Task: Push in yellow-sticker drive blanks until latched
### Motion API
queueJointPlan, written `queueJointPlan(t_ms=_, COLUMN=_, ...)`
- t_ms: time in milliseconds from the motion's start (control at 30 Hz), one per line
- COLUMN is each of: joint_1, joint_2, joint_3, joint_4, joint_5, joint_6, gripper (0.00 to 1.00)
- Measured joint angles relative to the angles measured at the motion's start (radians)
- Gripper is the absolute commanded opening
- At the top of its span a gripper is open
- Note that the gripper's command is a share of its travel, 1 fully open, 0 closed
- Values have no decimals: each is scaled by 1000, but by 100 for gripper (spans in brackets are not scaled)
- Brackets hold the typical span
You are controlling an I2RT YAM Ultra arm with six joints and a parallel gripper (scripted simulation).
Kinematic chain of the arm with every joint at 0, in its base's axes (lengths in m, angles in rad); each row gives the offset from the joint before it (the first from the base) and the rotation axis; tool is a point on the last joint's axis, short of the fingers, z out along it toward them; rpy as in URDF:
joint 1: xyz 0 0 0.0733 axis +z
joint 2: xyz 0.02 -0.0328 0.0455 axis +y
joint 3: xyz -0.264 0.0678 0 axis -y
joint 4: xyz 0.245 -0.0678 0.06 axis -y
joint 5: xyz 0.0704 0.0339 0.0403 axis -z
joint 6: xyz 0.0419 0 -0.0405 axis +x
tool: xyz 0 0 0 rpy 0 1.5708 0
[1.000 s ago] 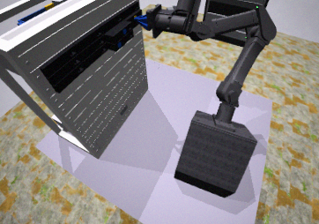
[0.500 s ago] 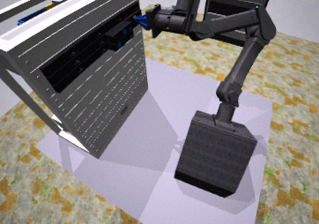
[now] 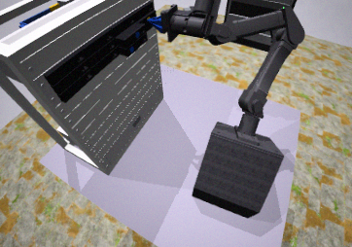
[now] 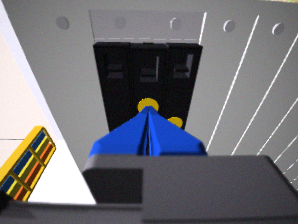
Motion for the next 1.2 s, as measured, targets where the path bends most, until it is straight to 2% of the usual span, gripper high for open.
queueJointPlan(t_ms=1200, joint_1=-6, joint_2=0, joint_3=8, joint_4=-15, joint_5=-11, joint_6=1, gripper=0)
